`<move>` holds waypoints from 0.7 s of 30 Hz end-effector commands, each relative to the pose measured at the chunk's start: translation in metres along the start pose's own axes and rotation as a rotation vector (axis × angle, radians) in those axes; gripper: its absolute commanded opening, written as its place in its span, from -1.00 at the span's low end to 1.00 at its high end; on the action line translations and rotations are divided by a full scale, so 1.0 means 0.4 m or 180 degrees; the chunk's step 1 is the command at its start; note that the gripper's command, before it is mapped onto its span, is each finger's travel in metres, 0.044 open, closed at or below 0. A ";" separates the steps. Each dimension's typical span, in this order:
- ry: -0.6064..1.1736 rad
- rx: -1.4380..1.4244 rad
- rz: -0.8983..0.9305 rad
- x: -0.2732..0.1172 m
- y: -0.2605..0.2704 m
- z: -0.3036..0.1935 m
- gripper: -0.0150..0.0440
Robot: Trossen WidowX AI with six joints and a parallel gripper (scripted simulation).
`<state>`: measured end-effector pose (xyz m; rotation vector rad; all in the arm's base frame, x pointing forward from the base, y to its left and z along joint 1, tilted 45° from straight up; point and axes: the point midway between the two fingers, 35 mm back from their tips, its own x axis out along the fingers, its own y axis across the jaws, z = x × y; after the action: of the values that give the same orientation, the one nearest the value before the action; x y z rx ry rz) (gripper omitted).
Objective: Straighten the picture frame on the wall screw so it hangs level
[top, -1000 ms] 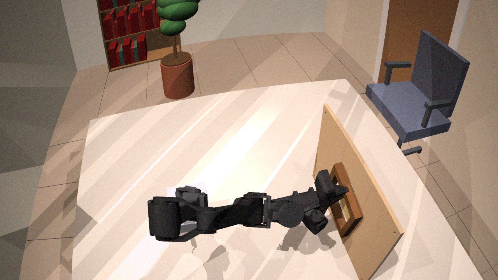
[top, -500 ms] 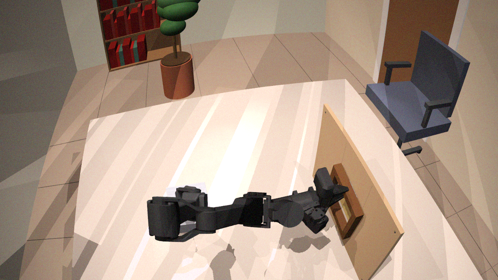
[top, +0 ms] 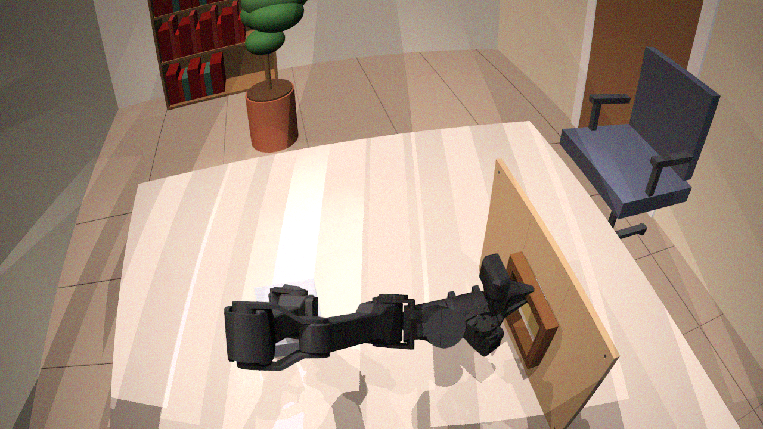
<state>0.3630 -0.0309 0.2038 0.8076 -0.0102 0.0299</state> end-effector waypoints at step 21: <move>0.0003 0.0161 -0.0004 -0.048 0.003 0.014 0.39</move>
<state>0.3564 -0.0315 0.2062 0.8152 -0.0074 0.0306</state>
